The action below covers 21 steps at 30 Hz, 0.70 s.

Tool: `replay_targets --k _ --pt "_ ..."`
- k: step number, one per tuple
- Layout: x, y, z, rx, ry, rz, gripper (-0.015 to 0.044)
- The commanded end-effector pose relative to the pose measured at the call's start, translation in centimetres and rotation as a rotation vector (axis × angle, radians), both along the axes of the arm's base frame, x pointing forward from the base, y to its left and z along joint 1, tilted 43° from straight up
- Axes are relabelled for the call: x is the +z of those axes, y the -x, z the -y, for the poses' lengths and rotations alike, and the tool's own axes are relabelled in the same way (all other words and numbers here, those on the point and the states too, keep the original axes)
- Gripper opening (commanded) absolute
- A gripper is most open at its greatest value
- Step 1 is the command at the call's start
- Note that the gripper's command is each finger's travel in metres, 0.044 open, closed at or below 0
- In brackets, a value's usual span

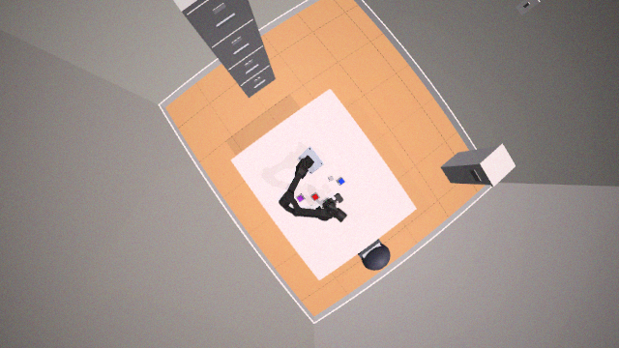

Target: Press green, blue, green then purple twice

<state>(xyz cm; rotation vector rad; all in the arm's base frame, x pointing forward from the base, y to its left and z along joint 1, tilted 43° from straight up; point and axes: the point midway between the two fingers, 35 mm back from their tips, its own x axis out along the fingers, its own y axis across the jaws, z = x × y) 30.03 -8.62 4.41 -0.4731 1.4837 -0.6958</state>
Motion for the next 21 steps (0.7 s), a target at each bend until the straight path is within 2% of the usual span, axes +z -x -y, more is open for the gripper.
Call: replay_targets --k 1,21 --pt "-0.44 0.06 0.46 0.004 0.005 -0.004 0.002" --pt "-1.3 0.18 1.31 0.004 0.007 -0.005 0.002"
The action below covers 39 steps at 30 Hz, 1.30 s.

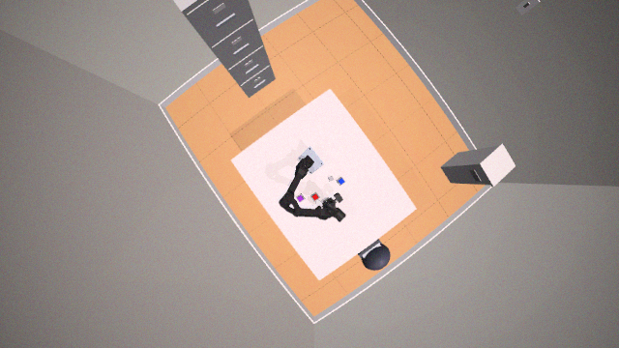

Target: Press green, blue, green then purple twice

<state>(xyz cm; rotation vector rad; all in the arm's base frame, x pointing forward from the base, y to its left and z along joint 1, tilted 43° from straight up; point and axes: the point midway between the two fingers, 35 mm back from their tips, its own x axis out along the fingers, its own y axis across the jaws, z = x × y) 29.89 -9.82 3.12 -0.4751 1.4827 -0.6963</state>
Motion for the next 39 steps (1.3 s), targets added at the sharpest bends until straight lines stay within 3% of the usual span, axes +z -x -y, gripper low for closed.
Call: replay_targets --k 1,8,16,20,24,39 --pt "0.0 0.0 0.1 0.003 0.005 -0.005 0.002" --pt "0.2 0.0 -0.2 0.0 0.0 0.0 0.002" --pt "3.0 -0.3 -2.8 0.003 0.002 -0.005 0.002" --pt "6.6 -0.5 -6.2 0.003 0.0 -0.006 0.002" --pt "6.7 -0.4 -6.5 0.004 0.0 -0.006 0.002" --pt "-4.2 3.7 -18.8 0.007 -0.012 -0.01 0.002"
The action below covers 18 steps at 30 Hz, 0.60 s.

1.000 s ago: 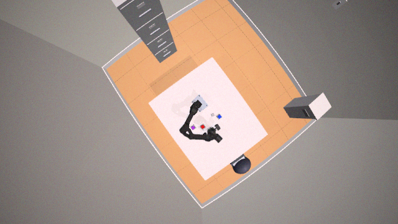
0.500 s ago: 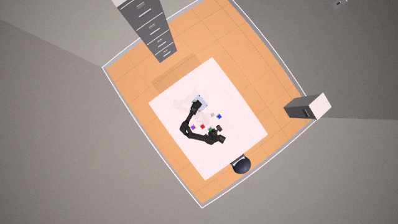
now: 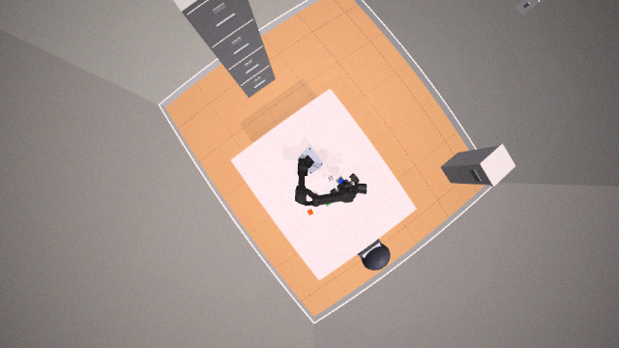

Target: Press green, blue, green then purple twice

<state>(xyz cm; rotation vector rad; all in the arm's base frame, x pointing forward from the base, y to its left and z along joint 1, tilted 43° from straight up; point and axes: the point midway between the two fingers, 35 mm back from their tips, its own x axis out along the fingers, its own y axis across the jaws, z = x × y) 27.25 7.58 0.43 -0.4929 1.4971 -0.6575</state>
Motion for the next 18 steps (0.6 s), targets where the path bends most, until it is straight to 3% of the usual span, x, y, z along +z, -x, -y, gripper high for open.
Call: replay_targets --k 1,4,9,18 --pt "-1.8 1.3 -1.6 -0.026 0.005 0.014 0.002" --pt "-2.0 1.3 -1.5 -0.027 0.006 0.015 0.002" --pt "-6.2 1.6 2.4 -0.027 0.008 0.016 0.002" --pt "-6.9 1.6 3.0 -0.027 0.008 0.016 0.002"
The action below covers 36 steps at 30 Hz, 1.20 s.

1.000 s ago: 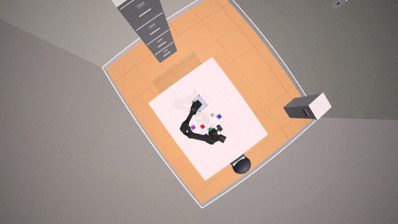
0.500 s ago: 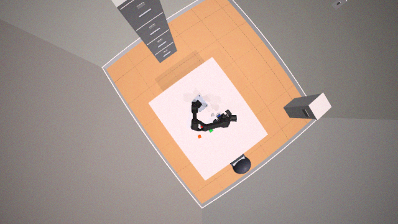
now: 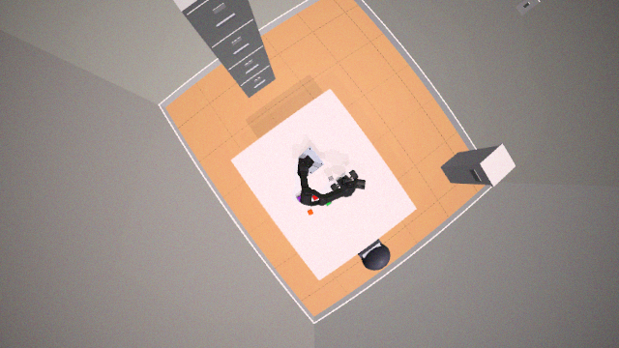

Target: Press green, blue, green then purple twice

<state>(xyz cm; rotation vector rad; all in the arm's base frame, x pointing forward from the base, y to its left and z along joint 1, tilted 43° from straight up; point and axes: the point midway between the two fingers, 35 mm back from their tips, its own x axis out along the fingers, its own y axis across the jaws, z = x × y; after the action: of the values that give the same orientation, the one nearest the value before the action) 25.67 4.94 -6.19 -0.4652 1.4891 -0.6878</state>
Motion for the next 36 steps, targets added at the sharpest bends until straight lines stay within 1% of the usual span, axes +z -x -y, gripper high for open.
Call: replay_targets --k 1,16,36 --pt "-0.4 0.0 0.5 0.005 0.005 -0.003 0.002" --pt "-2.1 0.2 2.1 0.005 0.007 -0.003 0.002" --pt "-2.0 0.2 1.9 0.0 0.002 0.0 0.002"
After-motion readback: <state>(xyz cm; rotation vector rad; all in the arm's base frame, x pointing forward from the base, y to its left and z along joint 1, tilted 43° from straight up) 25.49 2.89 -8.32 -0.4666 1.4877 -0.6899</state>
